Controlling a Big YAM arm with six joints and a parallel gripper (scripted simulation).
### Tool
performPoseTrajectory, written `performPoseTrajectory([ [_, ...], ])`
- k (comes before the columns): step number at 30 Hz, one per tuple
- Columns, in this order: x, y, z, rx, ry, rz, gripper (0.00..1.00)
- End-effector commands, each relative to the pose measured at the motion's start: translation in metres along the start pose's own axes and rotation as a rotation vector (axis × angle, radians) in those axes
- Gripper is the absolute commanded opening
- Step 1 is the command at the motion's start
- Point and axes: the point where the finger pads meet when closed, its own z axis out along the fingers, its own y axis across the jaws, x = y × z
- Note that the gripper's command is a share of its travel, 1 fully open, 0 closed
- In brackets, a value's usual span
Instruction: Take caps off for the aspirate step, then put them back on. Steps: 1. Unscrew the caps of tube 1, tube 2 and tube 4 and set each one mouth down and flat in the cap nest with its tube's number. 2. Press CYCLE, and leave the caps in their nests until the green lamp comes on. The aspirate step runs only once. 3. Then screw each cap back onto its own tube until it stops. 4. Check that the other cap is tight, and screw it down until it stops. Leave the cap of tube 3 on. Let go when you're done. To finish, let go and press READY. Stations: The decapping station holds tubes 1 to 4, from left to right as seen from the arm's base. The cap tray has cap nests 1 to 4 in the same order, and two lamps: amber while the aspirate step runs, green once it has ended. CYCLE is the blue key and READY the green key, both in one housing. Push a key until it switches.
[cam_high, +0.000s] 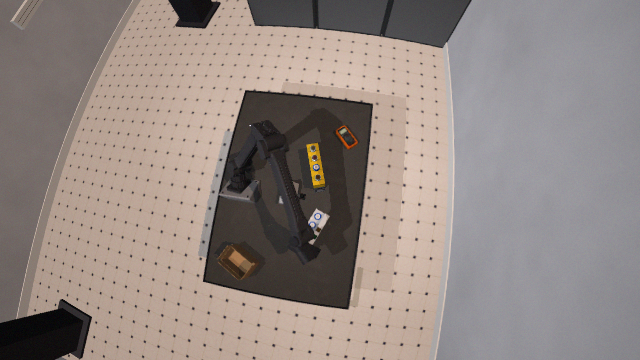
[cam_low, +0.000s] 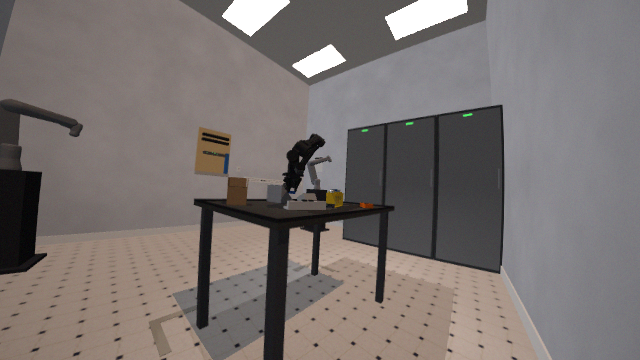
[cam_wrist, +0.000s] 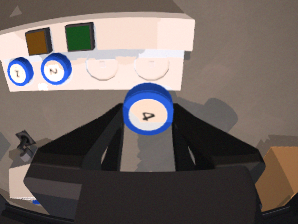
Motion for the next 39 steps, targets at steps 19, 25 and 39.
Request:
performPoseTrajectory([
  [19,-0.015,-0.002,0.069,0.013,0.002,-0.005,0.00],
  [25,-0.014,-0.002,0.069,0.013,0.003,-0.004,0.00],
  [39,-0.007,-0.003,0.073,0.010,0.013,-0.003,0.00],
])
